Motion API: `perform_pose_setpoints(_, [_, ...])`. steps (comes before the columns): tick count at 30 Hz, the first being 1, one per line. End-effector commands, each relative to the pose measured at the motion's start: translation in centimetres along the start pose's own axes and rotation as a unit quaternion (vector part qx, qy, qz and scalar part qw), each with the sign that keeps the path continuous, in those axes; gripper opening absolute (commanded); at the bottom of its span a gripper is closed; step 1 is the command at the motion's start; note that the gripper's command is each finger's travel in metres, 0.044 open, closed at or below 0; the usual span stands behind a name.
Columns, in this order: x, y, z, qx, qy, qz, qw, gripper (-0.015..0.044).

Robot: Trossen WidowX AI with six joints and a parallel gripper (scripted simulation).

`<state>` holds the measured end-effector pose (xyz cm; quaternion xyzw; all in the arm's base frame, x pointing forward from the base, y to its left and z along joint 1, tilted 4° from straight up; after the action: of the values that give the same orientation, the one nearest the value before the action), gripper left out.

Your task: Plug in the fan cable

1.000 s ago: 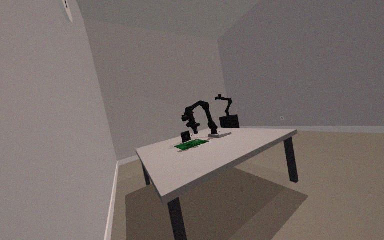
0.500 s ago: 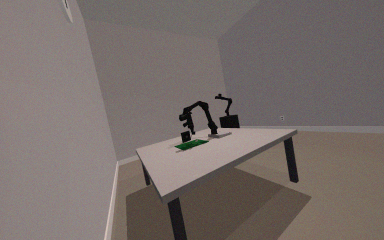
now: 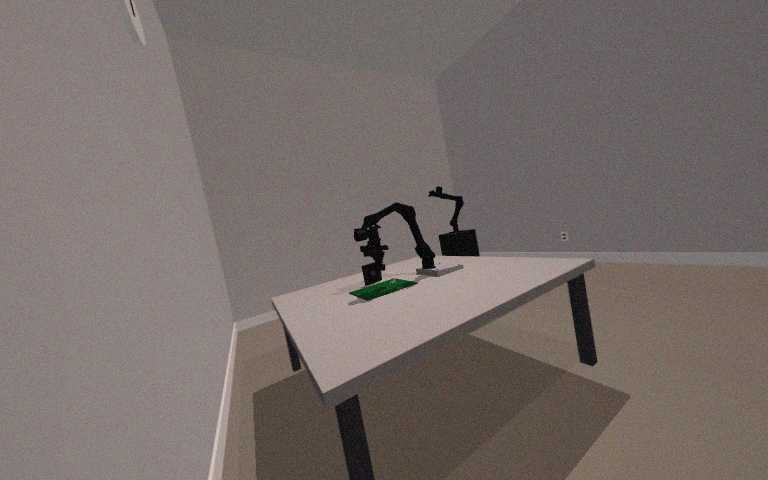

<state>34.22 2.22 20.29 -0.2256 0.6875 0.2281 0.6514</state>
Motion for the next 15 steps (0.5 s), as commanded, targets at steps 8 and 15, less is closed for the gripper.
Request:
perform_pose_setpoints(8, [0.7, 0.1, 0.5, 0.021, 0.009, -0.028, 0.999, 0.0000])
perform_pose_setpoints(15, [1.8, 0.8, 0.9, 0.021, 0.031, -0.073, 0.997, 0.0000])
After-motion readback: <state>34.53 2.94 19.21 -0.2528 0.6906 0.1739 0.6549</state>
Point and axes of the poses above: the point midway between the two fingers, 35 mm back from their tips, its own x axis out along the fingers, its own z axis across the jaws, y = z × x, the point moved 9 cm from there along -x, back along the fingers, and after that the axes turned 1 degree about x, right-handed, at the moved point
